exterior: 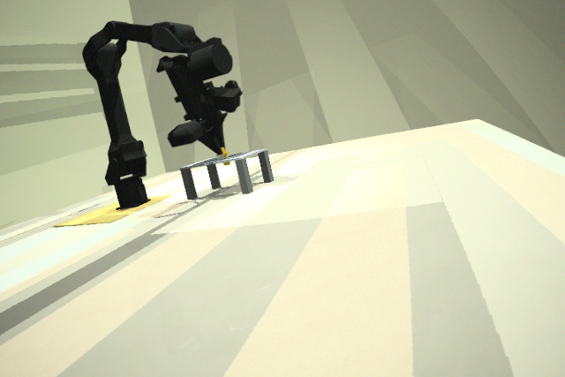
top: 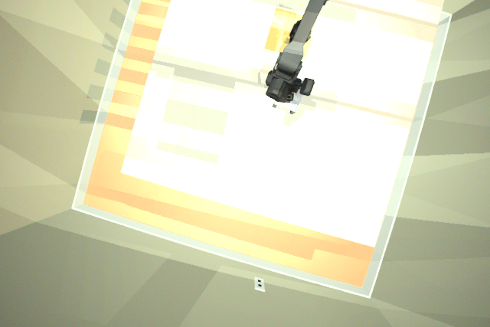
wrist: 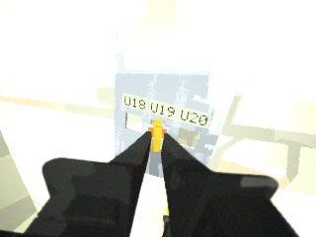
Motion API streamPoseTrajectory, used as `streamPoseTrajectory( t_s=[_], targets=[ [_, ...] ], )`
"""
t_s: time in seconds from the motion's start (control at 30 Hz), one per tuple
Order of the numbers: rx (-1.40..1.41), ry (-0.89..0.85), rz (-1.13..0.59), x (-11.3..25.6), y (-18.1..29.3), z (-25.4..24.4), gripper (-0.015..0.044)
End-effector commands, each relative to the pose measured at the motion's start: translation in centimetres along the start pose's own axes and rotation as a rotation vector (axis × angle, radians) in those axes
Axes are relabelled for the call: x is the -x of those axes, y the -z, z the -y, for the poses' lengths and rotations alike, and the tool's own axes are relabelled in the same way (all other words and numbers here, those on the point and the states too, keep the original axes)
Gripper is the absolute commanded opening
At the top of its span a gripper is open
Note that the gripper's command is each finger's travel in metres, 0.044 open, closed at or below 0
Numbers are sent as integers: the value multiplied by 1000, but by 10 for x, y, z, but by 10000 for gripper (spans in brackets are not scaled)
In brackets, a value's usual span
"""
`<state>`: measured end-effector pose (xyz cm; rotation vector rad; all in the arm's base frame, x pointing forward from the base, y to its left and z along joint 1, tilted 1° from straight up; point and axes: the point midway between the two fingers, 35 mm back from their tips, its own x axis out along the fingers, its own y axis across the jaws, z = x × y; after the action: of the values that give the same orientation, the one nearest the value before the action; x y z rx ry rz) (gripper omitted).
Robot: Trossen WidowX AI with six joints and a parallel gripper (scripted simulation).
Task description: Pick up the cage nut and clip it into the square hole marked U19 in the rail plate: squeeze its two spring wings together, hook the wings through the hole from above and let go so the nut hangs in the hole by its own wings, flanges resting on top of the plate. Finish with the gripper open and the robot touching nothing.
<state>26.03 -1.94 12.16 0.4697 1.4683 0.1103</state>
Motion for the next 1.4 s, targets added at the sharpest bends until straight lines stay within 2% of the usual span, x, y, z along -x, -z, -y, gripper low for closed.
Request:
streamPoseTrajectory(
  t_s=[0.0, 1.37],
  targets=[
    [2, -13, 0, 0, 0, 0, 23],
    [3, -68, 0, 0, 0, 5, 23]
  ],
)
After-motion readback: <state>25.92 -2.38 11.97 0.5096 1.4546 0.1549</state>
